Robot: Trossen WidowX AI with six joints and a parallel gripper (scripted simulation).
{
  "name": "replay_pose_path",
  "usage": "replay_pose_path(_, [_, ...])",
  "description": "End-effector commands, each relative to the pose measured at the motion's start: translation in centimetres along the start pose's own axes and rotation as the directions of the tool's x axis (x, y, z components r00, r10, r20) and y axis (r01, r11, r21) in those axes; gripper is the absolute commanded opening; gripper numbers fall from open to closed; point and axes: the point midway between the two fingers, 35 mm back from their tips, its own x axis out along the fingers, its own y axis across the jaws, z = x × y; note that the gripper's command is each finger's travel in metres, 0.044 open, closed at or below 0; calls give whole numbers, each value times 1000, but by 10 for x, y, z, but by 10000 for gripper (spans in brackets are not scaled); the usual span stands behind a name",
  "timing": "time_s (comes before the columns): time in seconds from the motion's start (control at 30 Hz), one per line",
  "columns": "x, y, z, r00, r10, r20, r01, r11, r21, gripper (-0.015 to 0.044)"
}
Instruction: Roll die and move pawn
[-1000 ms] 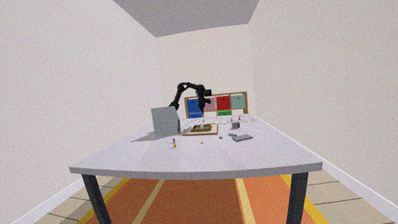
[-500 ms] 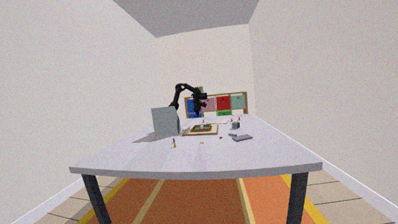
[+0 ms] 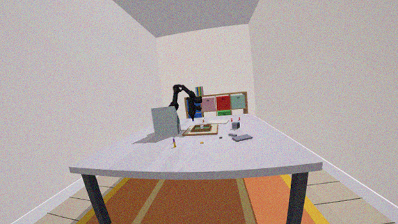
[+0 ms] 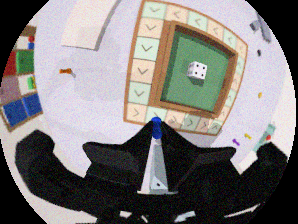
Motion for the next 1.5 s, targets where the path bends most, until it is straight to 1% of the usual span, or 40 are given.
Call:
replay_pose_path(0.0, [8, -2, -17, 1000, 2, -6, -2, 1000, 6, 0])
replay_pose_path(0.1, [13, -3, -25, 1000, 2, -6, -2, 1000, 6, 0])
replay_pose_path(0.27, [16, -4, -25, 1000, 2, -6, -2, 1000, 6, 0])
replay_pose_path(0.6, [46, -3, -26, 1000, 4, -6, -4, 1000, 6, 0])
replay_pose_path(0.87, [51, -3, -26, 1000, 4, -7, -4, 1000, 6, 0])
replay_pose_path(1.2, [65, -3, -27, 1000, 5, -7, -5, 1000, 7, 0])
replay_pose_path(1.23, [60, -3, -22, 1000, -1, 4, 1, 1000, -3, 26])
replay_pose_path(1.47, [60, -3, -22, 1000, -1, 4, 1, 1000, -3, 210])
